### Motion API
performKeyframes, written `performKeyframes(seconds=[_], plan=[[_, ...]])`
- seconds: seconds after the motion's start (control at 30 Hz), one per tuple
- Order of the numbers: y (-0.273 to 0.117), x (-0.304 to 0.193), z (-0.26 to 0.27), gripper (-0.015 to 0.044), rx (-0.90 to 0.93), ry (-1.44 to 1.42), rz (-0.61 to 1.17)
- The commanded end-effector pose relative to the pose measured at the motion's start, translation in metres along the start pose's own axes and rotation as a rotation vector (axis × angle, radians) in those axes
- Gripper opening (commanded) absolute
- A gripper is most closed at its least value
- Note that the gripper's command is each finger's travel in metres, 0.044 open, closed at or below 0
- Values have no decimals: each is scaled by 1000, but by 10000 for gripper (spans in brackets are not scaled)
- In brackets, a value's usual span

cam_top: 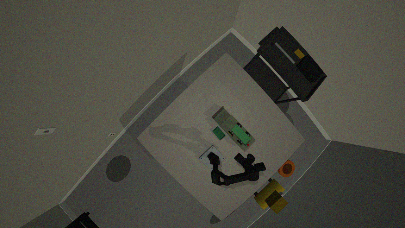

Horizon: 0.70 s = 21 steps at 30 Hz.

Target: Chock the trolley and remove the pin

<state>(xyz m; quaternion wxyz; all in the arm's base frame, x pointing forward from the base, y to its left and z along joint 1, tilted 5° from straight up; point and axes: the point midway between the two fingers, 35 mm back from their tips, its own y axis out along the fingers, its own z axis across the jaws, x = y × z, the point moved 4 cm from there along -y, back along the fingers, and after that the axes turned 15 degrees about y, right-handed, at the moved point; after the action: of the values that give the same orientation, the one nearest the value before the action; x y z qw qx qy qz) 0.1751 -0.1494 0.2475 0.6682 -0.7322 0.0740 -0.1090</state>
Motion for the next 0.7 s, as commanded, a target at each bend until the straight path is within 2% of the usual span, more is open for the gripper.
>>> performKeyframes(seconds=[0.0, 0.67], plan=[[0, 0, 2, 0, -1, 15, 2], [3, 4, 72, 0, 6, 58, 2]])
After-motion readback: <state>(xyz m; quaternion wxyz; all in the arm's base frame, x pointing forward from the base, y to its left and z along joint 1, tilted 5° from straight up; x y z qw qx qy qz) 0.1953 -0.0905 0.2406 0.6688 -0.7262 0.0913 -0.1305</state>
